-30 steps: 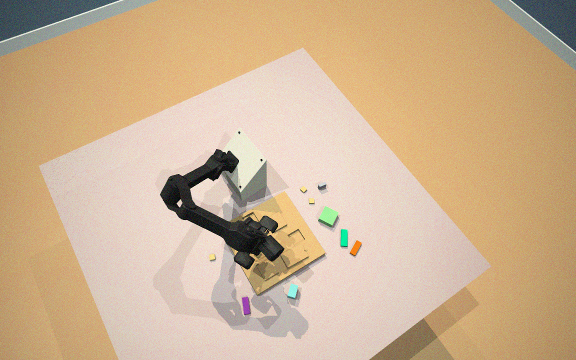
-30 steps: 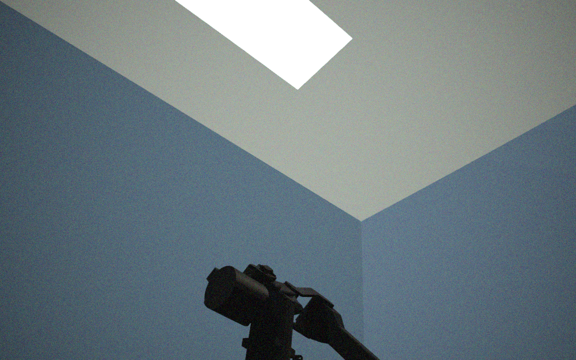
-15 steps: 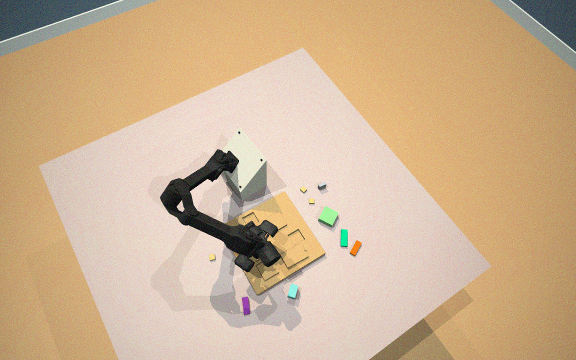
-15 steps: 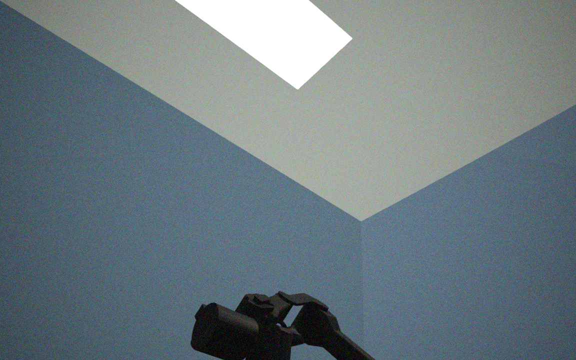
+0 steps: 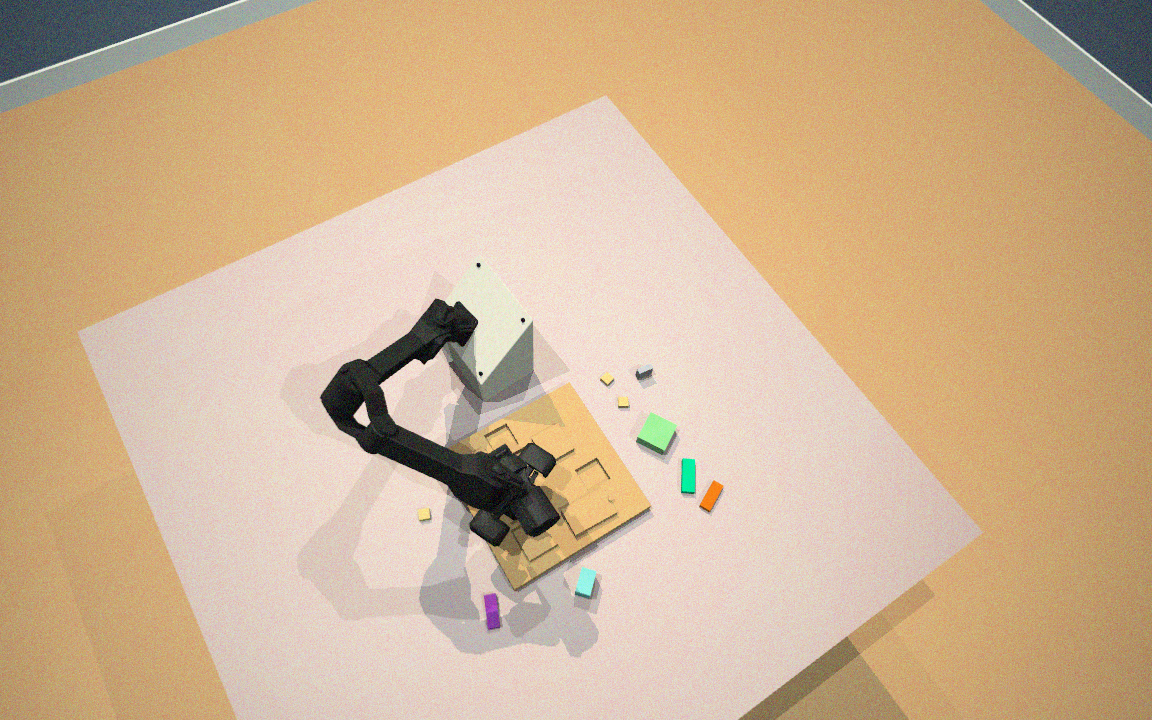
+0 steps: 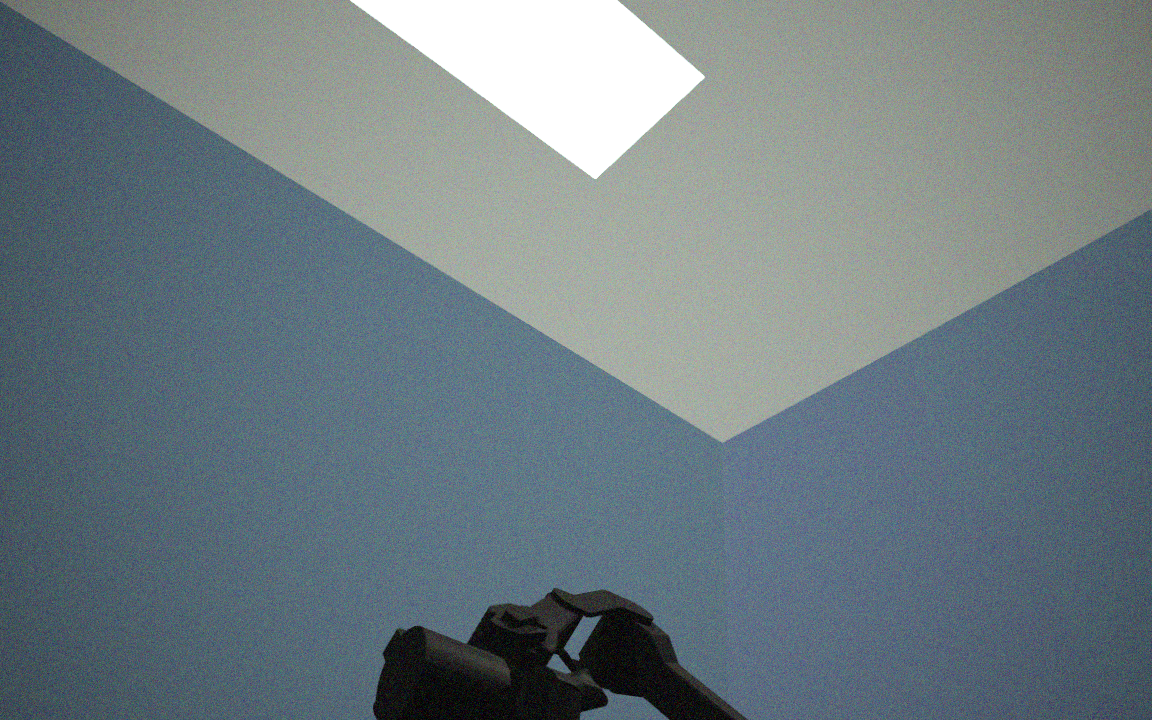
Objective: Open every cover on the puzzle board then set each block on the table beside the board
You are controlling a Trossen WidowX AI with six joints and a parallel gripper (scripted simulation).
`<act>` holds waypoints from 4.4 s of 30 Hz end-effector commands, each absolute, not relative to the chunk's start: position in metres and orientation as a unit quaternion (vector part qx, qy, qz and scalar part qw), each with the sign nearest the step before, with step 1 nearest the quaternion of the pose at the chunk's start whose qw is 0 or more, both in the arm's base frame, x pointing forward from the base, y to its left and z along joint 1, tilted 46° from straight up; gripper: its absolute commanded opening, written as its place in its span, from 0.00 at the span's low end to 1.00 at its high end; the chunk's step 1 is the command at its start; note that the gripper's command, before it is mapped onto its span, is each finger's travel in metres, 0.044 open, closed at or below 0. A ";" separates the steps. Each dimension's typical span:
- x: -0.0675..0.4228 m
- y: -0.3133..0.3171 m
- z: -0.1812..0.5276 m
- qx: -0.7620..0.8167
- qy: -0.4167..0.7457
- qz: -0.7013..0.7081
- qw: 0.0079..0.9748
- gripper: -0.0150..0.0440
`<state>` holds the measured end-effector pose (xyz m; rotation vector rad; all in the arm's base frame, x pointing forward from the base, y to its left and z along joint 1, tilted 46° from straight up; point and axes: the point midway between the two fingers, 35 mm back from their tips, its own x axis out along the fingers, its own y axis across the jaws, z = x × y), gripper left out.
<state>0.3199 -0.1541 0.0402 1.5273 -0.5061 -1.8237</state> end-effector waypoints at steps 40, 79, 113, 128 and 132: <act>0.324 -0.156 0.034 0.588 -0.195 -0.703 0.350 0.25; 0.326 -0.110 0.080 0.588 -0.194 -0.703 0.349 0.50; 0.325 -0.136 0.056 0.588 -0.194 -0.703 0.350 0.50; 0.324 -0.141 0.051 0.588 -0.194 -0.703 0.350 0.50; 0.324 -0.144 0.049 0.588 -0.194 -0.703 0.350 0.50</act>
